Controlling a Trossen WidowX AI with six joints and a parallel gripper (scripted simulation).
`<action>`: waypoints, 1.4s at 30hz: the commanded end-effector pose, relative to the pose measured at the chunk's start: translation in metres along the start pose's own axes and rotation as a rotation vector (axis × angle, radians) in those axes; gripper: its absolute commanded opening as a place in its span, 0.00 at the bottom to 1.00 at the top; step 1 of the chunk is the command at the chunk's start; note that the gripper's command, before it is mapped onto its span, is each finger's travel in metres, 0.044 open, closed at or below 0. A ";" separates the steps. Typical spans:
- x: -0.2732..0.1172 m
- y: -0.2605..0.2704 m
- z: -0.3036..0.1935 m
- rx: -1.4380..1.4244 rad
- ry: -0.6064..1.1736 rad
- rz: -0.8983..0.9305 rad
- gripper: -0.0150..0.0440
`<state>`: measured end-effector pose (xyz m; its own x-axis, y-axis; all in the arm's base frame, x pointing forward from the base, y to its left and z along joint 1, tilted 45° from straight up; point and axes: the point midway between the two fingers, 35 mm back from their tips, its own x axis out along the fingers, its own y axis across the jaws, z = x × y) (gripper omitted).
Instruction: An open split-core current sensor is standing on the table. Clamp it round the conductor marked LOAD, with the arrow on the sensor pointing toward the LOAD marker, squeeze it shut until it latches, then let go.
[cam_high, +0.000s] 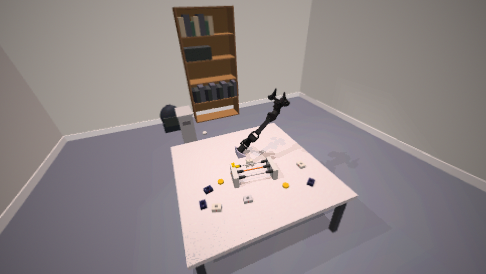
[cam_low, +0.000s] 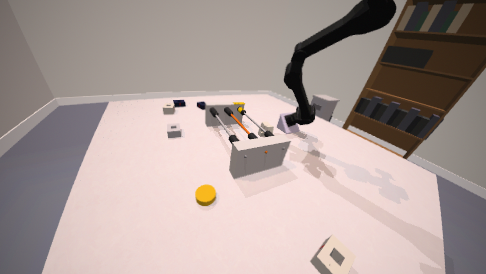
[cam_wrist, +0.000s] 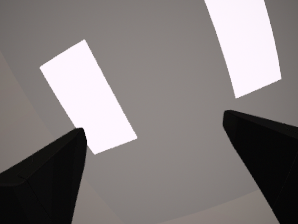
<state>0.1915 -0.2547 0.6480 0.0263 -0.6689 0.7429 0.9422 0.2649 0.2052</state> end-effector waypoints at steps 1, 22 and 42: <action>0.000 -0.003 0.002 -0.009 -0.006 -0.004 0.98; -0.100 -0.167 0.224 -1.232 -0.601 -0.669 1.00; -0.314 -0.016 0.279 -2.344 -1.169 -1.627 1.00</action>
<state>0.0353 0.1238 0.6141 0.0981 0.5731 0.8136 -0.6647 -0.5708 0.4821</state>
